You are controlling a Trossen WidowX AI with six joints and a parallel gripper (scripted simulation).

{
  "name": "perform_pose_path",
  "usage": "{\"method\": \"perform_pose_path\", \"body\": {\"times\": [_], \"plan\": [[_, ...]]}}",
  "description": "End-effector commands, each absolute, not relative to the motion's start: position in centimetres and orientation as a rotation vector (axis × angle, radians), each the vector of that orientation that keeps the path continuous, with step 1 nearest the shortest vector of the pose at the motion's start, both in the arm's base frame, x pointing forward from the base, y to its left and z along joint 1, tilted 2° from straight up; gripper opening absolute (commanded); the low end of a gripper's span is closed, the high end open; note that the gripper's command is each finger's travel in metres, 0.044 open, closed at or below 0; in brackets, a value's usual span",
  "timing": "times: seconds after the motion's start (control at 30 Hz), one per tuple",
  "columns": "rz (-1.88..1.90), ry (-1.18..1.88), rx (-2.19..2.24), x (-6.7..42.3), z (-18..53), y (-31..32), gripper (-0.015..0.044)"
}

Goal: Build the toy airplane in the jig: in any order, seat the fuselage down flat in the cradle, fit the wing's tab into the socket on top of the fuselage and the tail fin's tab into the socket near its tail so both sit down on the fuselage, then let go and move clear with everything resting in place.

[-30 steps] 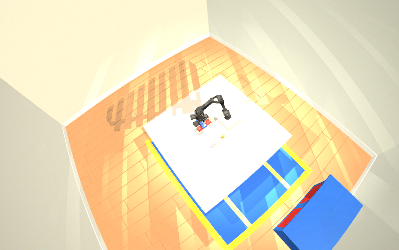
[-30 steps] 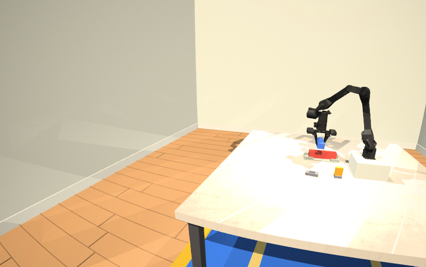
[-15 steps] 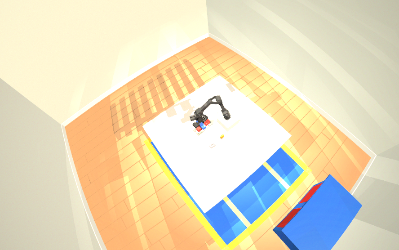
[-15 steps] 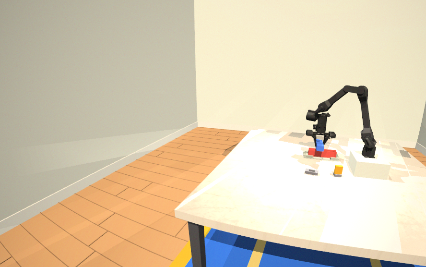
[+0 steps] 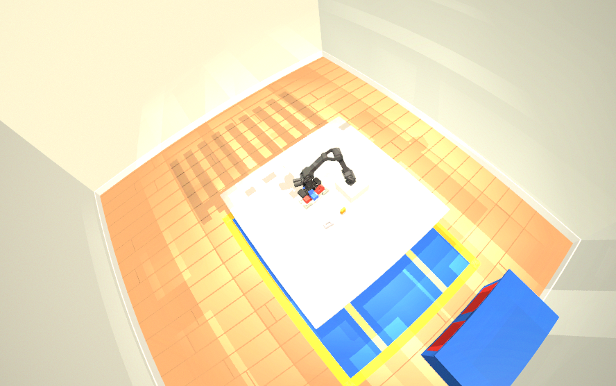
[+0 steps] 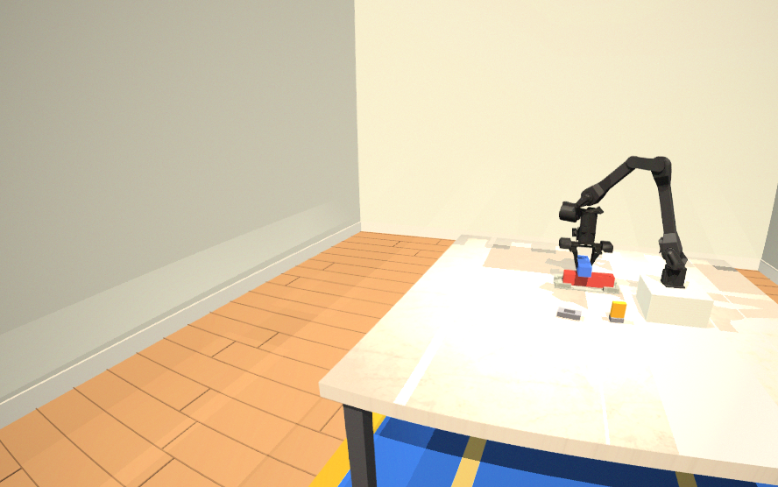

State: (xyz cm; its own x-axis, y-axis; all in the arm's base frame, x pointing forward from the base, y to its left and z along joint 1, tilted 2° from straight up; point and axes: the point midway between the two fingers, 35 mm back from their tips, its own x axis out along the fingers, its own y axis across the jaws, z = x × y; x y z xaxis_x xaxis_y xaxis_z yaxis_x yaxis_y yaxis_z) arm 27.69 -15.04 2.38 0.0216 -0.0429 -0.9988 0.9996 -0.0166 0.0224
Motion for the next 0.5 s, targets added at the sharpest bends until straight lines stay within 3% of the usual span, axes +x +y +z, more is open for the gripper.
{"method": "perform_pose_path", "body": {"times": [0.0,0.37,0.47], "plan": [[-1.225,1.153,1.200,27.70,2.42,-15.05,0.0130],[-1.225,1.153,1.200,27.70,2.42,-15.05,0.0419],[-1.225,1.153,1.200,27.70,2.42,-15.05,0.0440]]}}
